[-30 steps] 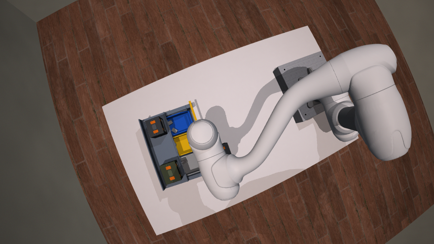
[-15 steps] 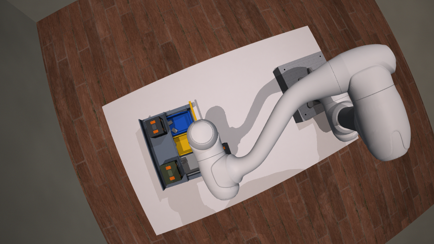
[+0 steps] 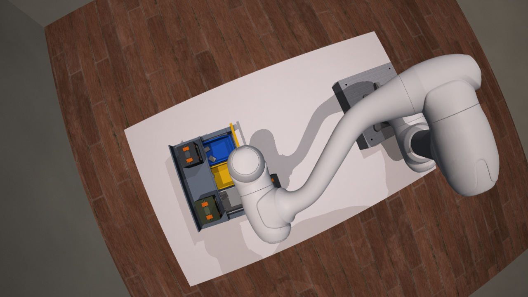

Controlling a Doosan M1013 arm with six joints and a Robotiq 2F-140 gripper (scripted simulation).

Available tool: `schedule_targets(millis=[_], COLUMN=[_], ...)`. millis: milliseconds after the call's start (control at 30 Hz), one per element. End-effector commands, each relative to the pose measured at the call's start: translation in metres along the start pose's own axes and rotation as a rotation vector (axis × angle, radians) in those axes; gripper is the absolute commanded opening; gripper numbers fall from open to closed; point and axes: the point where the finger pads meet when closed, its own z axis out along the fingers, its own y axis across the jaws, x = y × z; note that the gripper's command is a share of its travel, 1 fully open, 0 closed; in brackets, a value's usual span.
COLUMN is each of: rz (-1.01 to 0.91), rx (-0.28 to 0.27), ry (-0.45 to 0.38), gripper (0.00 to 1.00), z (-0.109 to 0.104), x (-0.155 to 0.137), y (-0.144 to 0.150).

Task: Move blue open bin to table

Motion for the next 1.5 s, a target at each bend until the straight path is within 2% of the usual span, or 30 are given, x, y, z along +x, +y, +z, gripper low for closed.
schedule_targets(millis=[0,433,600,1000,1167,1467], rz=[0.000,0.000,0.000,0.000,0.000,0.000], rx=[0.000,0.000,0.000,0.000,0.000,0.000], ry=[0.000,0.000,0.000,0.000,0.000,0.000], gripper=[0.00,0.00,0.00,0.00,0.00,0.00], z=[0.001,0.001,0.002,0.002,0.002,0.002], x=[0.000,0.000,-0.008,-0.008,-0.015,-0.015], y=[0.000,0.000,-0.039,-0.039,-0.079,-0.079])
